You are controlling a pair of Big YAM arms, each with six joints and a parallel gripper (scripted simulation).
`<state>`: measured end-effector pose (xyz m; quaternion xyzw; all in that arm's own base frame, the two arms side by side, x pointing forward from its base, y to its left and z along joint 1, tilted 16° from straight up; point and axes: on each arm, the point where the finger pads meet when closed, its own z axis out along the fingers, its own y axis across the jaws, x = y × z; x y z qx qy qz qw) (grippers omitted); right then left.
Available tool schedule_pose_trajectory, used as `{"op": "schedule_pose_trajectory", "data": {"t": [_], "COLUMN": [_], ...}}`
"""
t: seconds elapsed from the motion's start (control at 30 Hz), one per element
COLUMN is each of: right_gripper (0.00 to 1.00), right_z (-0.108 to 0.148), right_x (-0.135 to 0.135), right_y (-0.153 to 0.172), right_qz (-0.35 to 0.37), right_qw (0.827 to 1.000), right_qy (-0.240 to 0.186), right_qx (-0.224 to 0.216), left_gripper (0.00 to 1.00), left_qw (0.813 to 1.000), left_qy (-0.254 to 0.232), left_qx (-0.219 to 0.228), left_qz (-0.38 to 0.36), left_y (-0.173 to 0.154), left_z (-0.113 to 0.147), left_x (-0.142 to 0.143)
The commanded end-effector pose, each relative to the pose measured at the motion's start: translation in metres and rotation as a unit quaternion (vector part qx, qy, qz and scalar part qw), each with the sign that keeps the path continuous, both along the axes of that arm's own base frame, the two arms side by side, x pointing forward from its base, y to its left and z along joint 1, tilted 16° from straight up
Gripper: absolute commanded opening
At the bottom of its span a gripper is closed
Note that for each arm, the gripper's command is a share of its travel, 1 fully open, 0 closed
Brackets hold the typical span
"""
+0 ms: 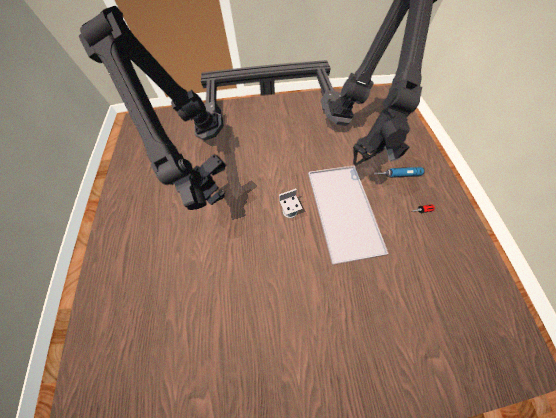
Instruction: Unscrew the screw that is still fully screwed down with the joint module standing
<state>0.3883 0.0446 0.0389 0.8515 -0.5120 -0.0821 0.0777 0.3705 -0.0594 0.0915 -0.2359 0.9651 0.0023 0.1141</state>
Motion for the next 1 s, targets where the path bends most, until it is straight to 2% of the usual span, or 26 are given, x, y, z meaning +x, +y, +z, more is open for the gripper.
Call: {"op": "schedule_pose_trajectory", "data": {"t": [0.0, 0.03, 0.07, 0.13, 0.43, 0.5, 0.53, 0.6, 0.63, 0.67, 0.73, 0.97], "right_gripper": [1.0, 1.0, 1.0, 1.0, 1.0, 1.0, 1.0, 1.0, 1.0, 1.0, 1.0, 1.0], "right_z": [0.008, 0.008, 0.008, 0.008, 0.008, 0.008, 0.008, 0.008, 0.008, 0.008, 0.008, 0.008], "right_x": [0.01, 0.01, 0.01, 0.01, 0.01, 0.01, 0.01, 0.01, 0.01, 0.01, 0.01, 0.01], "right_y": [0.002, 0.002, 0.002, 0.002, 0.002, 0.002, 0.002, 0.002, 0.002, 0.002, 0.002, 0.002], "right_qz": [0.001, 0.001, 0.001, 0.001, 0.001, 0.001, 0.001, 0.001, 0.001, 0.001, 0.001, 0.001], "right_qw": [1.0, 1.0, 1.0, 1.0, 1.0, 1.0, 1.0, 1.0, 1.0, 1.0, 1.0, 1.0], "right_qy": [-0.013, -0.013, -0.013, -0.013, -0.013, -0.013, -0.013, -0.013, -0.013, -0.013, -0.013, -0.013], "right_qx": [0.002, 0.002, 0.002, 0.002, 0.002, 0.002, 0.002, 0.002, 0.002, 0.002, 0.002, 0.002], "left_gripper": [0.65, 0.65, 0.65, 0.65, 0.65, 0.65, 0.65, 0.65, 0.65, 0.65, 0.65, 0.65], "left_qw": [1.0, 1.0, 0.999, 0.998, 0.982, 0.982, 0.985, 0.985, 0.98, 0.976, 0.97, 0.94], "left_qy": [-0.002, -0.002, -0.018, -0.025, -0.03, -0.028, -0.009, -0.009, -0.024, -0.028, -0.032, -0.035], "left_qx": [-0.004, -0.004, -0.007, -0.006, -0.001, -0.002, 0.001, 0.001, 0.0, 0.001, 0.002, 0.007], "left_qz": [0.001, 0.001, 0.029, 0.057, 0.186, 0.186, 0.173, 0.173, 0.2, 0.214, 0.242, 0.338], "left_y": [-0.012, -0.012, 0.005, 0.02, 0.096, 0.095, 0.084, 0.084, 0.104, 0.113, 0.131, 0.193], "left_z": [-0.001, -0.001, 0.012, 0.015, 0.013, 0.013, -0.002, -0.002, 0.011, 0.012, 0.012, 0.011], "left_x": [0.003, 0.003, 0.011, 0.025, 0.042, 0.041, 0.026, 0.026, 0.027, 0.031, 0.039, 0.035]}}
